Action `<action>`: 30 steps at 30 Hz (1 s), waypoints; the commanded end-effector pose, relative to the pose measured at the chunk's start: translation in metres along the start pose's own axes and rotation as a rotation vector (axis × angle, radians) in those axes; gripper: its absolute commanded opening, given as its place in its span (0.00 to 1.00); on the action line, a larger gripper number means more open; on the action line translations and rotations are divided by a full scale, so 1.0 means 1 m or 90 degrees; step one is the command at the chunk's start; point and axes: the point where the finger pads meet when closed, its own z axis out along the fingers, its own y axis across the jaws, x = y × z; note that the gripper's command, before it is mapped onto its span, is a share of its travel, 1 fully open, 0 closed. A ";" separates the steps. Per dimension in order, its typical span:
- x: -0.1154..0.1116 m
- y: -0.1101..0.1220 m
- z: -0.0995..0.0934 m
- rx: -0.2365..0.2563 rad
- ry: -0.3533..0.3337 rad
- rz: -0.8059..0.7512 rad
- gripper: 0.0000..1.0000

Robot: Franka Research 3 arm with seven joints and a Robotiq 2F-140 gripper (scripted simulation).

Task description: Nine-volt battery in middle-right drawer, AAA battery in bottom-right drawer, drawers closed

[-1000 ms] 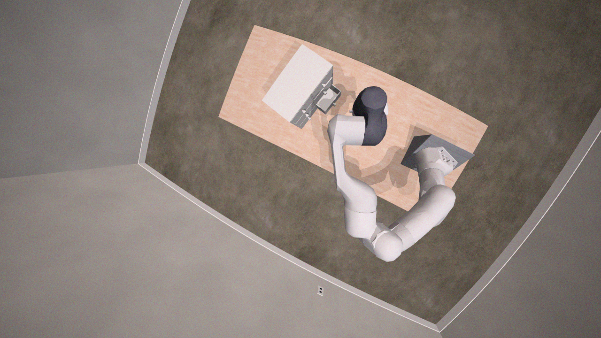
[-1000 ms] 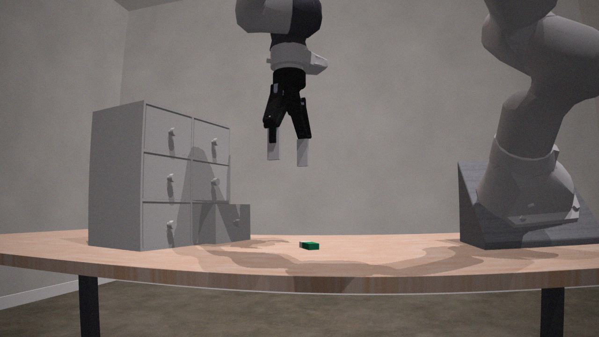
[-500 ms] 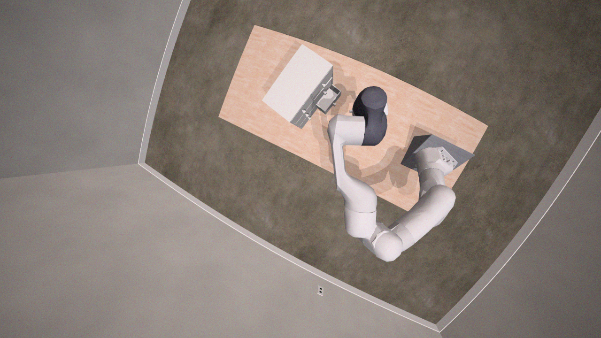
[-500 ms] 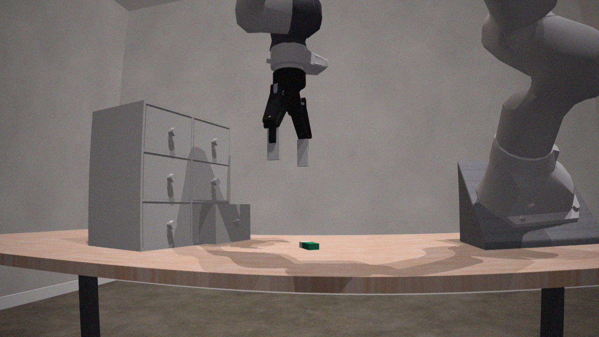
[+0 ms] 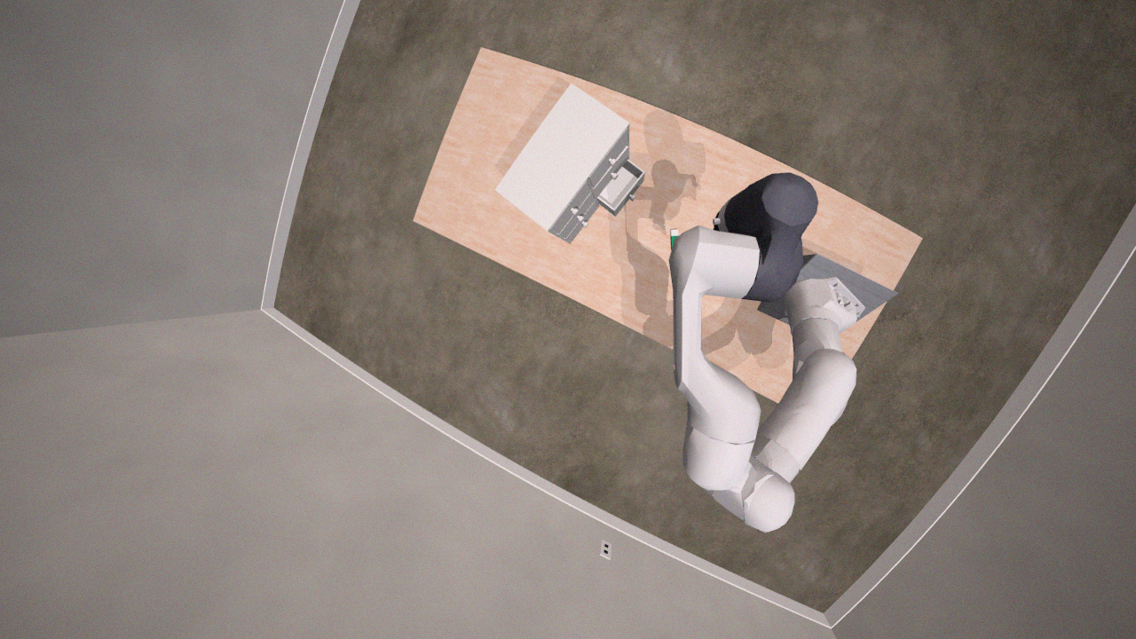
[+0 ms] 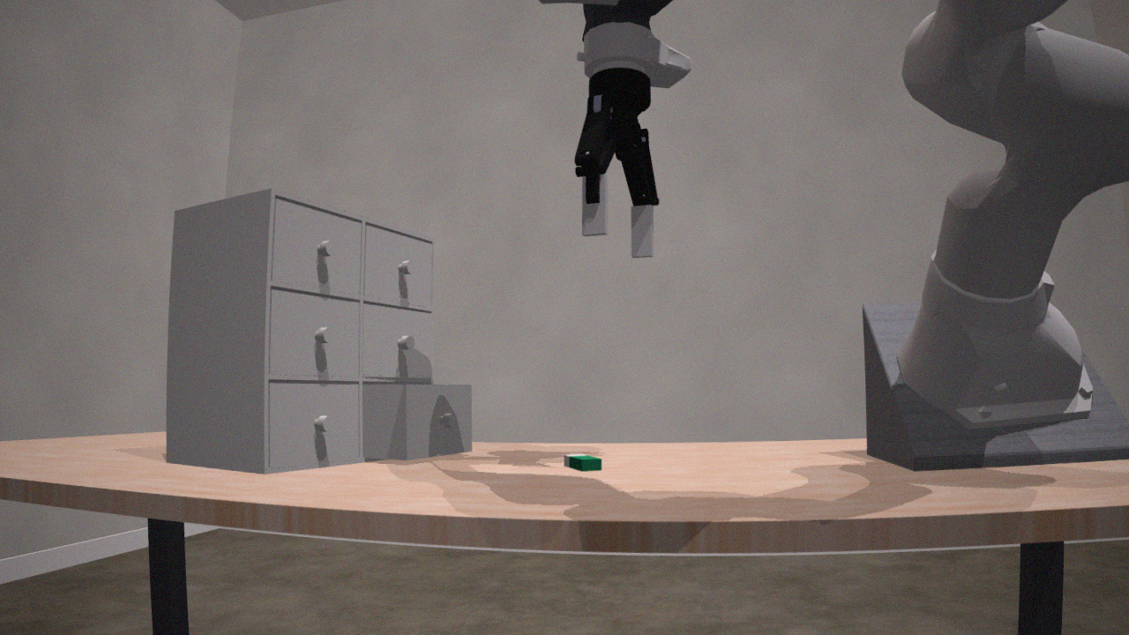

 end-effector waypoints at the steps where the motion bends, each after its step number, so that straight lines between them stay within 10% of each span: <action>1: 0.007 0.001 0.003 0.001 0.012 -0.019 1.00; 14: -0.003 0.001 0.013 0.000 -0.052 -0.019 1.00; 30: -0.041 0.002 0.051 -0.003 -0.305 -0.019 1.00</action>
